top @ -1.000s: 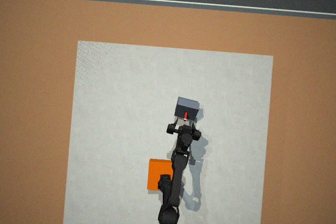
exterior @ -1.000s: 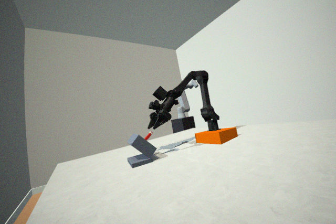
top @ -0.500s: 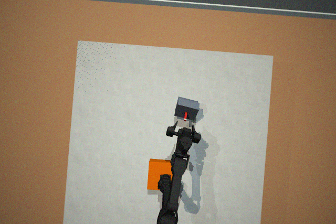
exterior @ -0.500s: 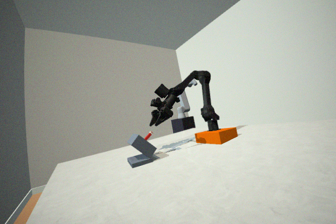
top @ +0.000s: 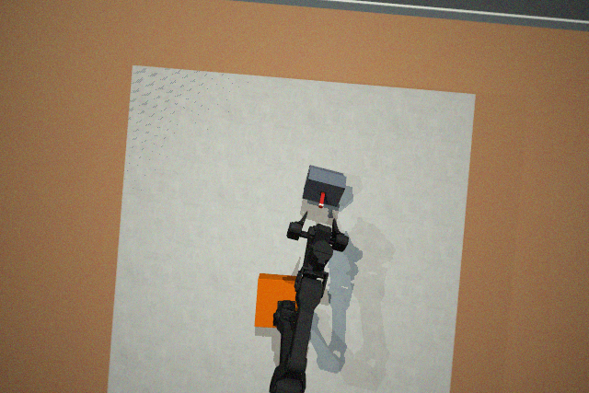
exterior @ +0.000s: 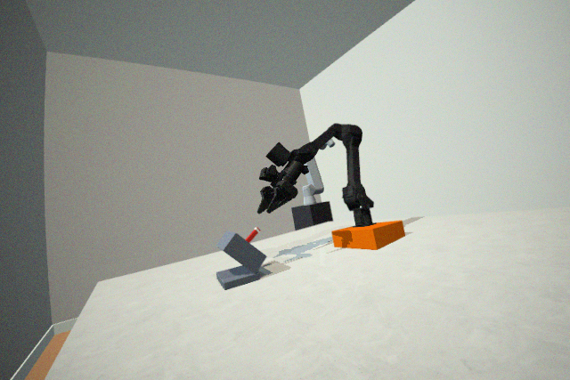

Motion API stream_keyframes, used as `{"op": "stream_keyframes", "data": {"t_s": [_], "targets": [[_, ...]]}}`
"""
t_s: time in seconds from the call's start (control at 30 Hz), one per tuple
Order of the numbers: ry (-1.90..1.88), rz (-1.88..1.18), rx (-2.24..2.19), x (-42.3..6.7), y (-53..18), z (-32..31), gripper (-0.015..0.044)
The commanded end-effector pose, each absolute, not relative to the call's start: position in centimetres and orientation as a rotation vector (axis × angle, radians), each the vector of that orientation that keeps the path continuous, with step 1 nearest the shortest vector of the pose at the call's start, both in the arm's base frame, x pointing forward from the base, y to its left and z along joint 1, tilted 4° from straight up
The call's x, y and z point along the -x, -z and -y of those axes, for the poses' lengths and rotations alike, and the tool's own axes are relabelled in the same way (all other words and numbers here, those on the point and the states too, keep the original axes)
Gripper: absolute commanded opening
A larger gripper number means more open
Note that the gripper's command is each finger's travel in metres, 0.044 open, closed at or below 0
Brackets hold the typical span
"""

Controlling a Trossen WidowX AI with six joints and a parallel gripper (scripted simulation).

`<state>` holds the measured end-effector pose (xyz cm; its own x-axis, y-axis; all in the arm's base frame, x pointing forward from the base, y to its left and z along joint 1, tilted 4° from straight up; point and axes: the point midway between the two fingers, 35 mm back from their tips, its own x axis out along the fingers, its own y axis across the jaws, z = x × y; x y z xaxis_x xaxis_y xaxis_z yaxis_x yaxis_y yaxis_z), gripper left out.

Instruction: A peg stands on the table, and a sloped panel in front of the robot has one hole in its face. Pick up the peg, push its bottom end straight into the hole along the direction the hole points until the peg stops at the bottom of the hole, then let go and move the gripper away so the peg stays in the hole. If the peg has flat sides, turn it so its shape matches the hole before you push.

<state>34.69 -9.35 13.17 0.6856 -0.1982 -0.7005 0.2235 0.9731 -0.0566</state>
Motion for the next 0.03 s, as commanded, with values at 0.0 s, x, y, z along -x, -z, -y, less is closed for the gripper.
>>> {"op": "stream_keyframes", "data": {"t_s": [0.0], "targets": [[0.231, -0.782, -0.031, -34.39, -13.44, 9.24, 0.044]]}}
